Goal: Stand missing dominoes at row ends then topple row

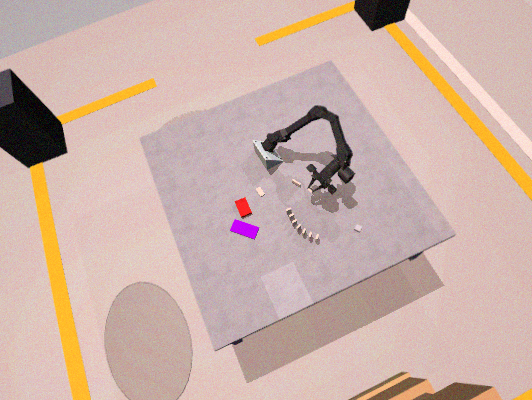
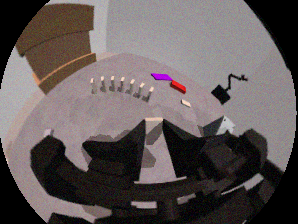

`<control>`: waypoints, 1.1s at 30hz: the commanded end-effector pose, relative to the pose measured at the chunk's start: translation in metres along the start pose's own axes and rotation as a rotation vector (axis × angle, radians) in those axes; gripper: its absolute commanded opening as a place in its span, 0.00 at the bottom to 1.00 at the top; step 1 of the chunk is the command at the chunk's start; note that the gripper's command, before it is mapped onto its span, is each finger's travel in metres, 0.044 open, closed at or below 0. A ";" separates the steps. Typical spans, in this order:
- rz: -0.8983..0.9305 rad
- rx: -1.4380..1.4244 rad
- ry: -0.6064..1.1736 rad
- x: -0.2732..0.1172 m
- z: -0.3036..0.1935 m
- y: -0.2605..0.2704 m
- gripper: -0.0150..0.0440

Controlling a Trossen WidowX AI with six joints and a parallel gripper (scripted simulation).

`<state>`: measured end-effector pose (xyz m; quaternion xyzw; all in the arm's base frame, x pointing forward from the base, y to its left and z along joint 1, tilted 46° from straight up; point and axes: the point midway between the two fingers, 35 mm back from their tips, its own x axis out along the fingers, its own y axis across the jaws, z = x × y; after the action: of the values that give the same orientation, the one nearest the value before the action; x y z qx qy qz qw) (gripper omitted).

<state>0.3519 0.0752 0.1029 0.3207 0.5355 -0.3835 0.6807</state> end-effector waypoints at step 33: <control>0.237 0.194 -0.509 -0.038 -0.008 0.007 0.44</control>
<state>0.3504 0.0921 0.1393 0.3377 0.2688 -0.4178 0.7995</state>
